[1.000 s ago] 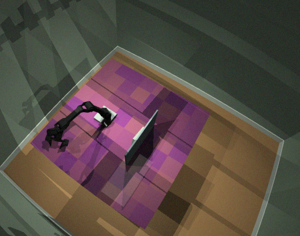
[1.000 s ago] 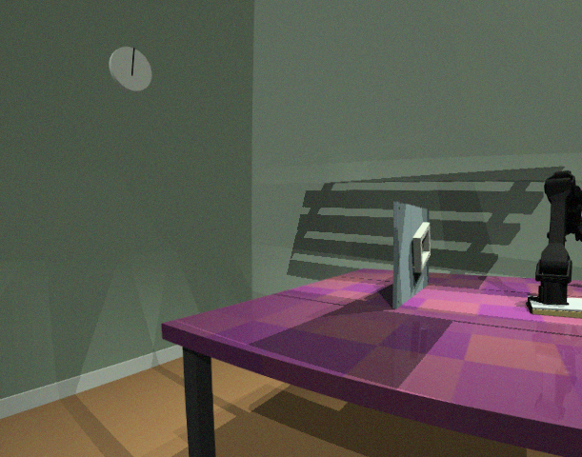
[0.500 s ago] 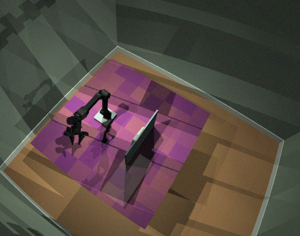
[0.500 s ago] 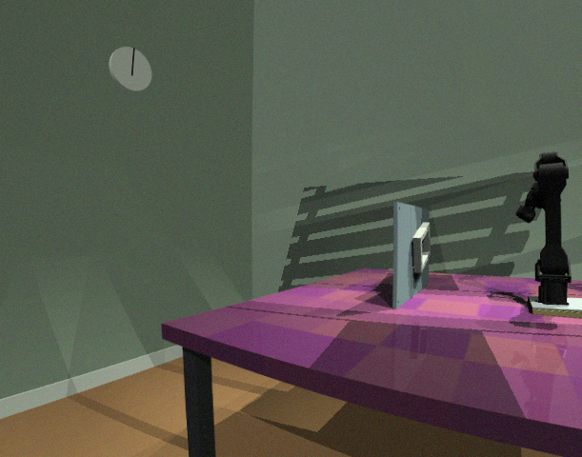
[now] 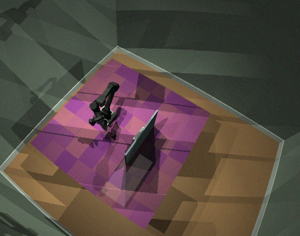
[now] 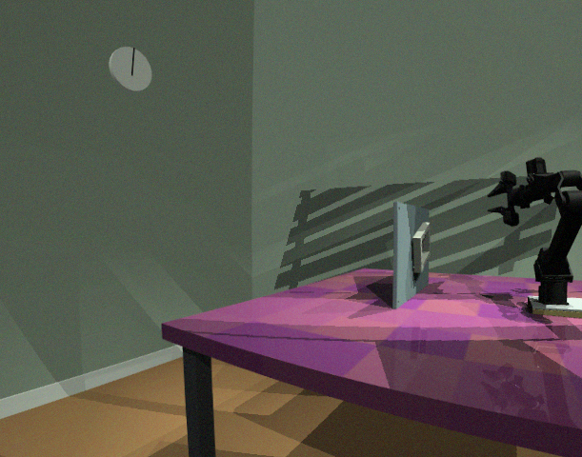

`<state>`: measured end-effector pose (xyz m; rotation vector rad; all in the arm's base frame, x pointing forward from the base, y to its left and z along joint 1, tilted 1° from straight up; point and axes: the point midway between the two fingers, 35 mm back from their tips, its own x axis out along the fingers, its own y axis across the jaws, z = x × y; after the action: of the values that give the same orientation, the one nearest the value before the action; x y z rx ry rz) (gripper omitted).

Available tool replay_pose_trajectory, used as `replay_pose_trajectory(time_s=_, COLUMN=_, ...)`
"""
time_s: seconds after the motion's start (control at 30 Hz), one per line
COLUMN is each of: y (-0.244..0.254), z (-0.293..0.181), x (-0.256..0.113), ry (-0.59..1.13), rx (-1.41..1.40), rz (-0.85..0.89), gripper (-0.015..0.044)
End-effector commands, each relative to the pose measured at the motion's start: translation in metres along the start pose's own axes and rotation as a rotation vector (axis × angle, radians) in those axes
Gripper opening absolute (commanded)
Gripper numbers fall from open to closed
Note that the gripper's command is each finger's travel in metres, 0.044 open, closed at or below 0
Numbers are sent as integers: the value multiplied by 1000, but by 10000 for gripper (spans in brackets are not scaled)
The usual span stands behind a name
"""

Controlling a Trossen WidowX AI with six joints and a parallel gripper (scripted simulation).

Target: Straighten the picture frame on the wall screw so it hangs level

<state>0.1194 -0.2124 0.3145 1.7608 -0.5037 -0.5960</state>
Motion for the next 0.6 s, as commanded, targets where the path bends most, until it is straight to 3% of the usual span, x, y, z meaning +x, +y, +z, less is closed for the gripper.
replay_pose_trajectory(time_s=0.0, y=-29, z=-47, x=-14, ry=168, rx=-184, rz=46, gripper=260)
replay_pose_trajectory(time_s=0.27, y=-99, z=-112, x=-44, ry=487, rx=-534, rz=174, gripper=260)
replay_pose_trajectory(time_s=0.57, y=-105, z=-116, x=-46, ry=513, rx=-562, rz=188, gripper=260)
